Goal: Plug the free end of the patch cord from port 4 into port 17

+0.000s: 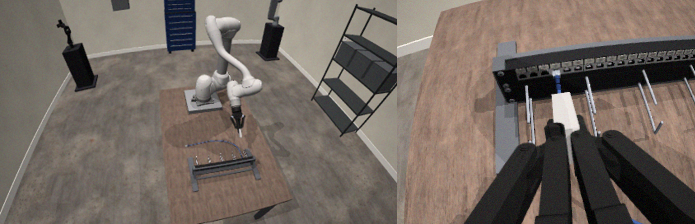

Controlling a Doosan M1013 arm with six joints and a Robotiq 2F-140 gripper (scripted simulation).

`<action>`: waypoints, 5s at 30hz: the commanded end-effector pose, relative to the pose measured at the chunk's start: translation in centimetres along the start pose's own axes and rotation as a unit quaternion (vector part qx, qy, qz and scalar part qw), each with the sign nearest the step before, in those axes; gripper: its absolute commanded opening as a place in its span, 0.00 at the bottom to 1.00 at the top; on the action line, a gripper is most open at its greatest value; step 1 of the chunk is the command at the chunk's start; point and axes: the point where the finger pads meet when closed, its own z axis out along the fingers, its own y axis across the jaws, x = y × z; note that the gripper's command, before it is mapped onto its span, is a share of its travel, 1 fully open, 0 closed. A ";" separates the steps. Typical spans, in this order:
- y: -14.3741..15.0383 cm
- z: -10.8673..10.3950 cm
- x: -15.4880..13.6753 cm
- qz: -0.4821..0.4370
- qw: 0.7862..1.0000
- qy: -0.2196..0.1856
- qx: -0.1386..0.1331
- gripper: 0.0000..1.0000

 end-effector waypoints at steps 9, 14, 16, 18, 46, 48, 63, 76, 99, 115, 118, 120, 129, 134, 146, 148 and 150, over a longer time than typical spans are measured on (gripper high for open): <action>-0.1 5.4 -0.2 0.002 1.000 0.005 0.001 0.00; -0.1 9.7 -0.2 0.002 1.000 0.005 0.001 0.00; -0.1 11.2 -0.1 0.002 1.000 0.005 0.001 0.00; -0.1 12.3 -0.1 0.002 1.000 0.005 0.001 0.00; -0.1 13.7 -0.1 0.002 1.000 0.005 0.001 0.00; -0.1 13.7 -0.1 0.002 1.000 0.005 0.001 0.00; -0.1 13.7 -0.1 0.002 1.000 0.005 0.001 0.00; -0.1 13.4 -0.1 0.002 1.000 0.005 0.001 0.00; -0.1 0.1 -0.3 0.002 1.000 0.005 0.001 0.00; 1.3 -0.3 -0.3 0.002 1.000 0.005 0.001 0.00; 2.7 -0.3 -0.3 0.002 1.000 0.005 0.001 0.00; 3.7 -0.3 -0.3 0.002 1.000 0.005 0.001 0.00; 7.1 -0.3 -0.3 0.002 1.000 0.005 0.001 0.00; 8.9 -0.3 -0.3 0.002 1.000 0.005 0.001 0.00; 9.9 -0.3 -0.3 0.002 1.000 0.005 0.001 0.00; 9.9 -0.3 -0.3 0.002 1.000 0.005 0.001 0.00; 9.9 0.0 -0.3 0.002 1.000 0.005 0.001 0.00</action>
